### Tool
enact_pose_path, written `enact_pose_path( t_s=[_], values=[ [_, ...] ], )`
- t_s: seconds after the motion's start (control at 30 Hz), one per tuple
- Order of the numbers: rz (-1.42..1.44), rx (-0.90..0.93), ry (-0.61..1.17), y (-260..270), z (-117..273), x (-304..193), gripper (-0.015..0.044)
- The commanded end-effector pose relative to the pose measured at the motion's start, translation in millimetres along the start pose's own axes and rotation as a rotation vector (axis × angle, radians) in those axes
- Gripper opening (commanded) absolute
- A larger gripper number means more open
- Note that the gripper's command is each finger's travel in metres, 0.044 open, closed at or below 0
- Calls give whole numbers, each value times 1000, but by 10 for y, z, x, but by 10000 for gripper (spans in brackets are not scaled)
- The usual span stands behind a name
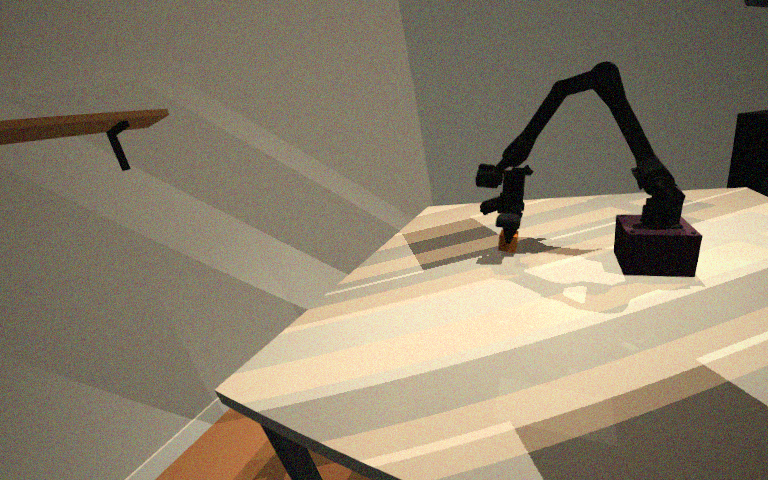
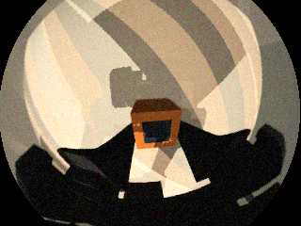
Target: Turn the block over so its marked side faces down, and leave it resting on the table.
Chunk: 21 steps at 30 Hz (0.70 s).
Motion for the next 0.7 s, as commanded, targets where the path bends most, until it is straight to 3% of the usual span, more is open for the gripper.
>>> enact_pose_path(
  t_s=[0.0, 0.67],
  values=[
    [-1, -16, -73, 11, 7, -46, 0],
    [4, -97, -364, 106, -22, -370, 0]
  ],
)
Point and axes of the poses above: the point midway between the two fingers, 35 mm back from their tips, its own z axis back along the fingers, its own y axis across the jaws, x = y × z, the point moved 9 cm from there along z, back along the fingers, and after that the axes turned 15 degrees about z, right-handed, at the moved point
